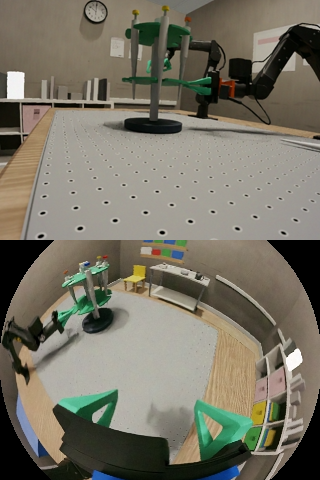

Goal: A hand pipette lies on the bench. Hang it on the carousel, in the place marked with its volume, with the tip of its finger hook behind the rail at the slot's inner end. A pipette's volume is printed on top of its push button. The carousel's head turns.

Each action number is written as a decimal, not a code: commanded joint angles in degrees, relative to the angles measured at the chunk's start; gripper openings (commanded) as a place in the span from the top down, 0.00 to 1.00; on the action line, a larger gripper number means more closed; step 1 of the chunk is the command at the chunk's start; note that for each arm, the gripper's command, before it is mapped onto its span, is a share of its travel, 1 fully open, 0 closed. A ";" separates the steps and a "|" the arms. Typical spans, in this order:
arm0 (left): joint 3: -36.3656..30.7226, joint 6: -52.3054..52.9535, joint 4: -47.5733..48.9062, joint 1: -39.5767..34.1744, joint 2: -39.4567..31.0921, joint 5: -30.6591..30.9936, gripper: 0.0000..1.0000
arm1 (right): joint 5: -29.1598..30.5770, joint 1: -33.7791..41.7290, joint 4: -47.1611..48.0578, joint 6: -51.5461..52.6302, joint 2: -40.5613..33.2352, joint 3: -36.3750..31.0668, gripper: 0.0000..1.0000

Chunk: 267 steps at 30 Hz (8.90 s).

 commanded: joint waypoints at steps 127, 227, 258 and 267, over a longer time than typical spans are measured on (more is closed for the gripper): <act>-0.52 0.42 2.39 11.54 -2.05 28.89 0.51 | -1.34 -0.64 0.52 -0.60 0.56 0.58 0.00; -2.88 116.55 -102.87 61.01 -58.33 46.63 0.00 | -1.34 -0.64 0.52 -0.60 0.56 0.58 0.00; 11.20 111.35 -121.37 62.50 -40.18 37.51 0.46 | -1.34 -0.64 0.52 -0.60 0.56 0.58 0.00; 17.64 99.04 -129.04 54.10 -31.97 27.84 0.46 | -1.34 -0.64 0.52 -0.60 0.56 0.58 0.00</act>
